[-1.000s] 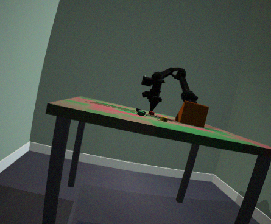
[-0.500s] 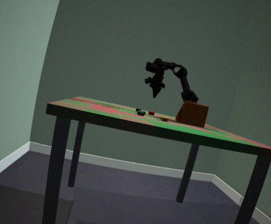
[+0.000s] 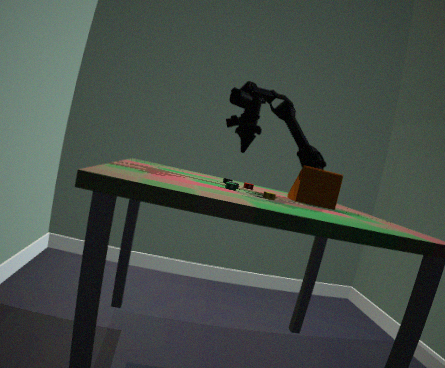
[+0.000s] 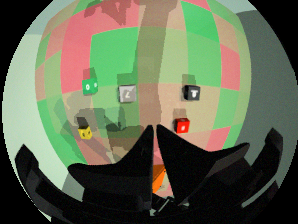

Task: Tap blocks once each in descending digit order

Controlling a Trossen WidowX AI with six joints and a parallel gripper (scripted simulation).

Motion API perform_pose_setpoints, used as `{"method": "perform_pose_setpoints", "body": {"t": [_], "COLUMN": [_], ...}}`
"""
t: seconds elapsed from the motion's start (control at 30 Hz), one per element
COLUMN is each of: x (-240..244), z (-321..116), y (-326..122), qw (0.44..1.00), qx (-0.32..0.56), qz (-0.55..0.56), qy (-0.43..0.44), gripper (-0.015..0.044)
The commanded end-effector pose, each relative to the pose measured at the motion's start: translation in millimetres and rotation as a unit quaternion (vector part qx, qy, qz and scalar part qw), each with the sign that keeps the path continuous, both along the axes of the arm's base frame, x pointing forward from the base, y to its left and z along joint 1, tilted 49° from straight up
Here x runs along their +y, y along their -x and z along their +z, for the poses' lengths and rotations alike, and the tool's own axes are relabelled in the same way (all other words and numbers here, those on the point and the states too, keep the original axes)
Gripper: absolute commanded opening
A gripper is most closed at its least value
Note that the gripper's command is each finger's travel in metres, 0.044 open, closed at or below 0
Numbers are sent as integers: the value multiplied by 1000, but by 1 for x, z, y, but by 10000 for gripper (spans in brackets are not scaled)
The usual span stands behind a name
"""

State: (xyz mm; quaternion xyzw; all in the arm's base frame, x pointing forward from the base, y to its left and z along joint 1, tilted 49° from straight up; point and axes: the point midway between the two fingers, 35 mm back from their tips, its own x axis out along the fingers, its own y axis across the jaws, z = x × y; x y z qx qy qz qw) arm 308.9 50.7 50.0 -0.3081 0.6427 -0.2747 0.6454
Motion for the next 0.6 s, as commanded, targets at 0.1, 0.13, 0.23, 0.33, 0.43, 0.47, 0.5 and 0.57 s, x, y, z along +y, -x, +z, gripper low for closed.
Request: {"method": "perform_pose_setpoints", "body": {"t": [0.1,0.13,0.23,0.33,0.43,0.47,0.5,0.57], "x": [25,25,7,-28,-37,-37,-37,-37], "z": [-35,-35,-52,-82,-88,-88,-88,-89], "y": [-14,-14,-17,-17,-16,-16,-16,-16], "qw": [1000,1000,1000,1000,1000,1000,1000,1000], "qx": [0,0,0,0,0,0,0,0], "qz": [-2,-2,-2,-2,-2,-2,-2,-2], "qy": [0,0,-1,0,1,1,1,1], "gripper": [20,20,20,20,20,20,20,20]}}
